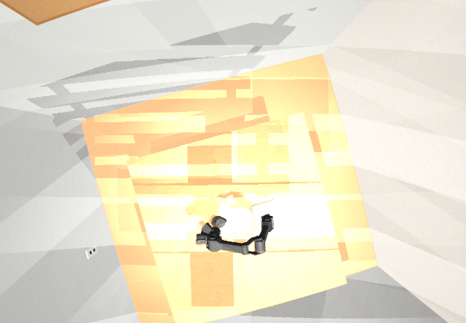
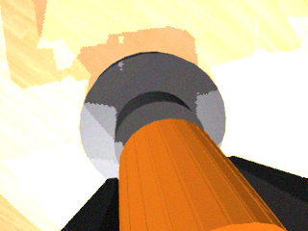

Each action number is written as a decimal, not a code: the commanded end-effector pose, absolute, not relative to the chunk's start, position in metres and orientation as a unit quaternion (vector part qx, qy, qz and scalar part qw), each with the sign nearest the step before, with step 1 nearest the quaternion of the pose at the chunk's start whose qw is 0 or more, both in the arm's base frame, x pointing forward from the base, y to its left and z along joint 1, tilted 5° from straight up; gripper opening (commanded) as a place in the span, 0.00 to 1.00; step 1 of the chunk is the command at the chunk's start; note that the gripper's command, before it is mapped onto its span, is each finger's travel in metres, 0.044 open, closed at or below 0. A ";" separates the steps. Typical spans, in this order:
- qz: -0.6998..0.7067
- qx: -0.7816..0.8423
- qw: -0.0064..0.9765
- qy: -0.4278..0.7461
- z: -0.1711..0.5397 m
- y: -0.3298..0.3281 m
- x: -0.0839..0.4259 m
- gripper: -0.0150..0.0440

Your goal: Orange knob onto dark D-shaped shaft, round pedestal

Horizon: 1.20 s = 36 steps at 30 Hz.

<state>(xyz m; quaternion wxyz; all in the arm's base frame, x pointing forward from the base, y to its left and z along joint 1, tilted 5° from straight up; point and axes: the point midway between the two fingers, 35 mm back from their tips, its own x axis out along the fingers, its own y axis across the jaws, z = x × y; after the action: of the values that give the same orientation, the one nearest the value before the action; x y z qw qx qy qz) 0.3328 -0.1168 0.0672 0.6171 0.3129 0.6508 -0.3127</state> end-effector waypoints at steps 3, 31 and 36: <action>-0.315 0.313 0.616 0.651 0.071 -0.117 0.333 0.25; -0.381 0.376 0.580 0.614 0.067 -0.119 0.338 0.25; -0.381 0.376 0.580 0.614 0.067 -0.119 0.338 0.25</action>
<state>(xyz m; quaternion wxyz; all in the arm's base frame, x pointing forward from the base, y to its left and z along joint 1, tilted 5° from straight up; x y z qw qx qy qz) 0.3378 -0.1182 0.0672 0.5797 0.3750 0.6161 -0.3791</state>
